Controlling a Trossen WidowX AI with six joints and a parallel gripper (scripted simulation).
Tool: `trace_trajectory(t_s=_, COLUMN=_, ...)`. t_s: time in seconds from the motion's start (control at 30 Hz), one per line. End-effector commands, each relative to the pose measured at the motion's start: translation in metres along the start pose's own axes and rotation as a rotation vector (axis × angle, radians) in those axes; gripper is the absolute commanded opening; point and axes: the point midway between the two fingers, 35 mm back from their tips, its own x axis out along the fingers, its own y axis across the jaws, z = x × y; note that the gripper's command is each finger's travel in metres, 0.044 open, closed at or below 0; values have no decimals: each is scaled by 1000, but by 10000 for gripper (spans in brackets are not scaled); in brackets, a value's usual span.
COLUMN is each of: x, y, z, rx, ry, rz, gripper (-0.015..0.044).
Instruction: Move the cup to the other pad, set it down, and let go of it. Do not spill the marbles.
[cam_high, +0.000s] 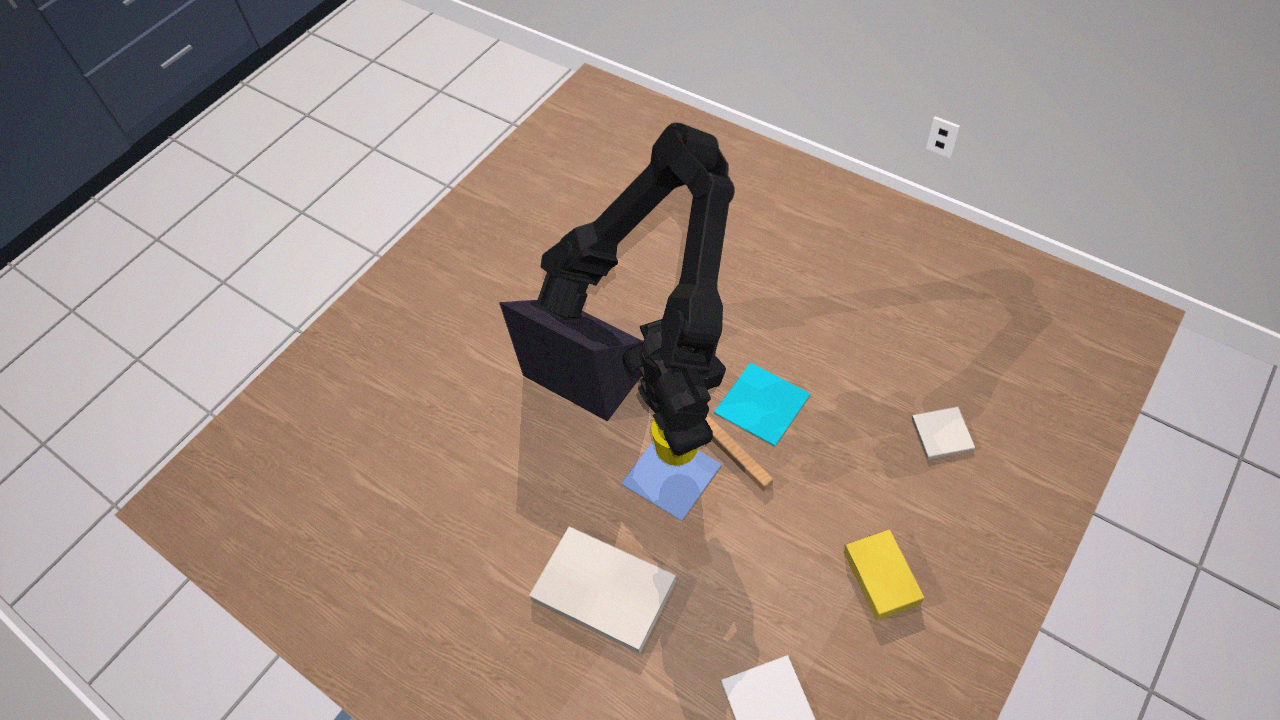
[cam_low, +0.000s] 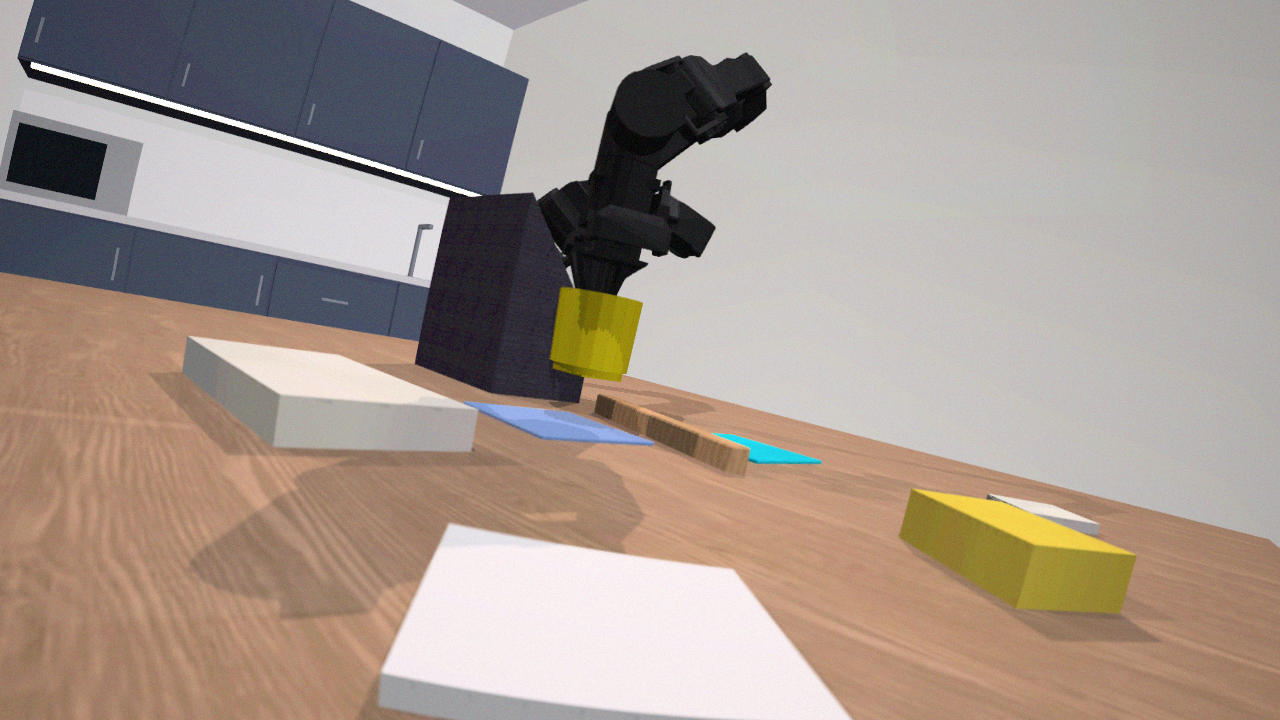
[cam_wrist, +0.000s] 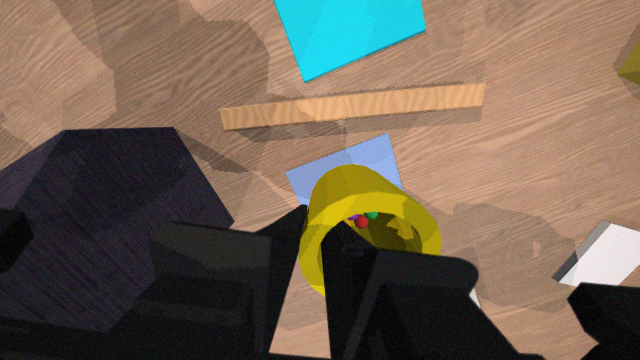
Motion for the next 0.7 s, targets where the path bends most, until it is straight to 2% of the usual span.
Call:
trace_trajectory(t_s=0.0, x=-1, y=3, z=10, rx=0, ry=-5, rz=-4, gripper=0)
trace_trajectory(t_s=0.67, x=-1, y=12, z=63, rx=-2, ry=-6, rz=-5, gripper=0)
